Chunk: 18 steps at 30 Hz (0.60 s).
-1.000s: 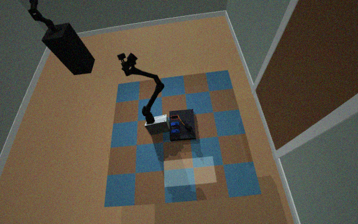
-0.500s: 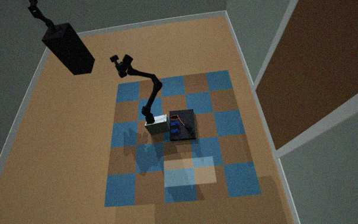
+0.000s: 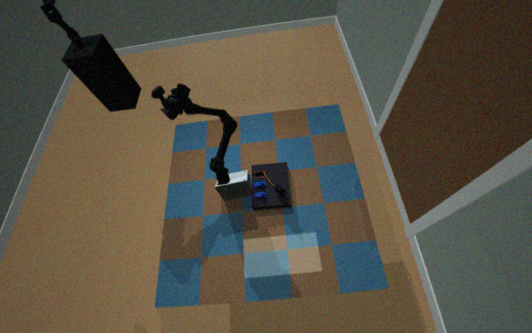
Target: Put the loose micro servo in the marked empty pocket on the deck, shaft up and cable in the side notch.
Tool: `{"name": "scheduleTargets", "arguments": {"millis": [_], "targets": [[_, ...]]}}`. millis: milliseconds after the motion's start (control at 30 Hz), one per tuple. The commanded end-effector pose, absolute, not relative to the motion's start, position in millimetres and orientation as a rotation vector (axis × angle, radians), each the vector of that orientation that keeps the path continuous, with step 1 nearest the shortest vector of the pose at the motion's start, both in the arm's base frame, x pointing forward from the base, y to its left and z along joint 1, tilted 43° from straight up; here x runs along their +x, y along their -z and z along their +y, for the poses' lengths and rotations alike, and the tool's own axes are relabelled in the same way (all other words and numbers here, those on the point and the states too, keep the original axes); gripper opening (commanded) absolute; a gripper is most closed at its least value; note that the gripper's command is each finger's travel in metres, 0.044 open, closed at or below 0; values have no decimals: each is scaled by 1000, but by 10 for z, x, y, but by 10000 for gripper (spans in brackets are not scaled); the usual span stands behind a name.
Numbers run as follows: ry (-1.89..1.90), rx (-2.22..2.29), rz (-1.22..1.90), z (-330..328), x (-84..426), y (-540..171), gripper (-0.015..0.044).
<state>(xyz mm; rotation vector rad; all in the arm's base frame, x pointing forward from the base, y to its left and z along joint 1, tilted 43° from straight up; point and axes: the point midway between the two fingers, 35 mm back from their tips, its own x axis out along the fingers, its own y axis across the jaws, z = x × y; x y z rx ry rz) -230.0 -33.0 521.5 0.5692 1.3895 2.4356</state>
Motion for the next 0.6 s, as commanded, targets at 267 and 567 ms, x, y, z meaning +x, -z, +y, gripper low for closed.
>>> {"name": "scheduleTargets", "arguments": {"millis": [267,567], "targets": [[-2849,309,1264,-1337,-2495,-4966,440],[-3126,103,1183,-2084,-2405,-4723,440]]}}
